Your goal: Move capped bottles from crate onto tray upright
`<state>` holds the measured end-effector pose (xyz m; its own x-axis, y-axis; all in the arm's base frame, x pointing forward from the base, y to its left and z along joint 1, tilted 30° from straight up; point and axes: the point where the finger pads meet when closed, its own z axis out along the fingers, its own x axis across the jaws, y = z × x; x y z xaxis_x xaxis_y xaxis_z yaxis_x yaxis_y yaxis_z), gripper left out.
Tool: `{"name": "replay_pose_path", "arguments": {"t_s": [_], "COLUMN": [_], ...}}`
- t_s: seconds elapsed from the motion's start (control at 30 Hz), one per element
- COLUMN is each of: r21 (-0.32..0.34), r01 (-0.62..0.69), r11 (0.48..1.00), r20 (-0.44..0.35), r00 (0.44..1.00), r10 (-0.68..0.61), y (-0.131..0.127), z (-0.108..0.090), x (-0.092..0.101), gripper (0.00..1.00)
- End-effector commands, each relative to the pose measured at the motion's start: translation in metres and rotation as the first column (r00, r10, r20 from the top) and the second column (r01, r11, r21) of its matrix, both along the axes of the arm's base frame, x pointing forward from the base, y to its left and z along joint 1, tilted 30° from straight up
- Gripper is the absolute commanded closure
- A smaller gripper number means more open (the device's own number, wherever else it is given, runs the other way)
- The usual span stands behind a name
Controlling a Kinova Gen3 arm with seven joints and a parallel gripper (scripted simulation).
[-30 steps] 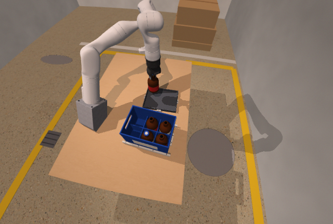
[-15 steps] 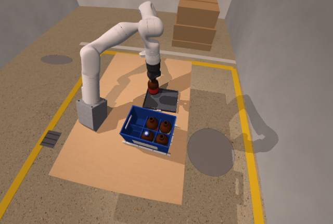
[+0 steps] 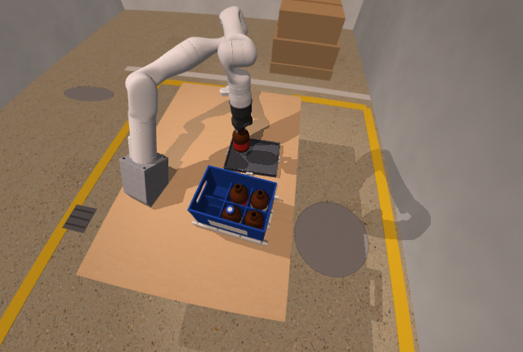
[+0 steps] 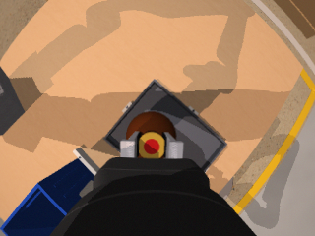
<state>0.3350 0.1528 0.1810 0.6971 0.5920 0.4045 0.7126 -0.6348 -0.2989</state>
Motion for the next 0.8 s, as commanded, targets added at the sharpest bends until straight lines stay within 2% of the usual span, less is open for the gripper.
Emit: {"name": "replay_pose_path", "arguments": {"t_s": [0.0, 0.47, 0.77], "r21": [0.0, -0.002, -0.001], "r01": [0.001, 0.0, 0.0], "r11": [1.0, 1.0, 1.0], "r20": [0.001, -0.003, 0.0], "r00": [1.0, 1.0, 1.0], "r10": [-0.001, 0.0, 0.0], "y": [0.001, 0.014, 0.018], "z": [-0.001, -0.026, -0.032], "x": [0.0, 0.001, 0.003], "gripper": [1.0, 1.0, 1.0]}}
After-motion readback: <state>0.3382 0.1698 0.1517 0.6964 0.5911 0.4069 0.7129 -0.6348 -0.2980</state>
